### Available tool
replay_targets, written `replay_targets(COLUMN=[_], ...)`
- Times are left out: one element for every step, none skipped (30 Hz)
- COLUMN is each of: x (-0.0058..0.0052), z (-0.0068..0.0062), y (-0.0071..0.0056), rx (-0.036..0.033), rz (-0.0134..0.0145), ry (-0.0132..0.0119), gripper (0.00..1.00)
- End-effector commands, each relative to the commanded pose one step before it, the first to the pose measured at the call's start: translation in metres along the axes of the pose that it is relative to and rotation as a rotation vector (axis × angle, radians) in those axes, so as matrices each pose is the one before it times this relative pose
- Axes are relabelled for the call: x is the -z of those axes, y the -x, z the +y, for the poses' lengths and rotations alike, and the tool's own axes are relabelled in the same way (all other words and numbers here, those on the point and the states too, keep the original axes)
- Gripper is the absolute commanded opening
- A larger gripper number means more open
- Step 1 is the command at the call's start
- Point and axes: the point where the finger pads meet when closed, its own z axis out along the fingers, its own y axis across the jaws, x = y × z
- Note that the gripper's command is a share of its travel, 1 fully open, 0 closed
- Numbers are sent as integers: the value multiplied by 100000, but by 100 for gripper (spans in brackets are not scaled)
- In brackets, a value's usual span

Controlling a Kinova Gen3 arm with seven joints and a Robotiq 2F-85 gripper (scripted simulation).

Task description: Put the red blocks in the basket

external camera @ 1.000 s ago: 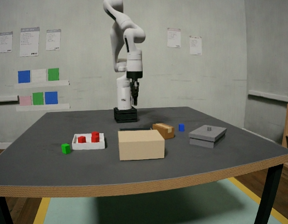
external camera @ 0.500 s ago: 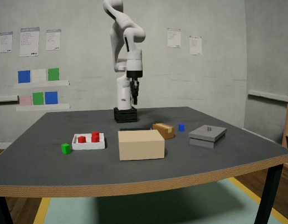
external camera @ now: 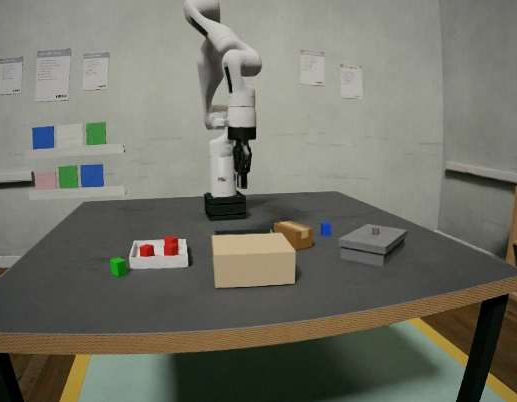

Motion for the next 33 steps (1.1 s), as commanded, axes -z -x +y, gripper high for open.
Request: replay_targets(x=[12, -18, -18, -18, -18, -18, -18, -17, -17, -16, -15, -13, 0, 0, -12, -10, -9, -7, -5, -3, -1, 1, 3, 5, 7, 9, 10, 12, 13, 0, 0, 15, 16], z=[-261, -81, -87, -93, -99, -105, -110, -115, -120, -123, -126, -129, 0, 0, -130, -130, -130, -129, -126, -123, -119, -113, -107, -101, -93, -86, -77, -69, -60, 0, 0, -52, -43], y=[12, -3, -6, -10, -14, -19, -25, -31, -38, -45, -53, -62, 0, 0, -70, -79, -88, -97, -106, -115, -123, -131, -138, -145, -150, -155, -158, -161, -162, 0, 0, -162, -161], rx=[6889, 2513, 2685, 2851, 3010, 3162, 3305, 3439, 3563, 3676, 3778, 3868, 0, 0, 3946, 4012, 4065, 4105, 4132, 4145, 4146, 4134, 4109, 4071, 4021, 3959, 3885, 3801, 3705, 0, 0, 3599, 3484], rz=[-1, 16, 14, 12, 9, 7, 4, 1, -1, -3, -5, -7, 0, 0, -8, -8, -7, -6, -3, 0, 4, 8, 13, 19, 25, 32, 38, 44, 50, 0, 0, 56, 61], ry=[129, 85, 87, 88, 88, 88, 86, 83, 78, 73, 67, 60, 0, 0, 52, 43, 34, 25, 15, 6, -3, -12, -21, -28, -35, -42, -47, -51, -54, 0, 0, -56, -58], gripper=[30, 30, 30, 30, 30, 30, 30, 30, 30, 30, 30, 30, 30, 30, 30, 30, 30, 30, 30, 30, 30, 30, 30, 30, 30, 30, 30, 30, 30, 30, 30, 30, 30])
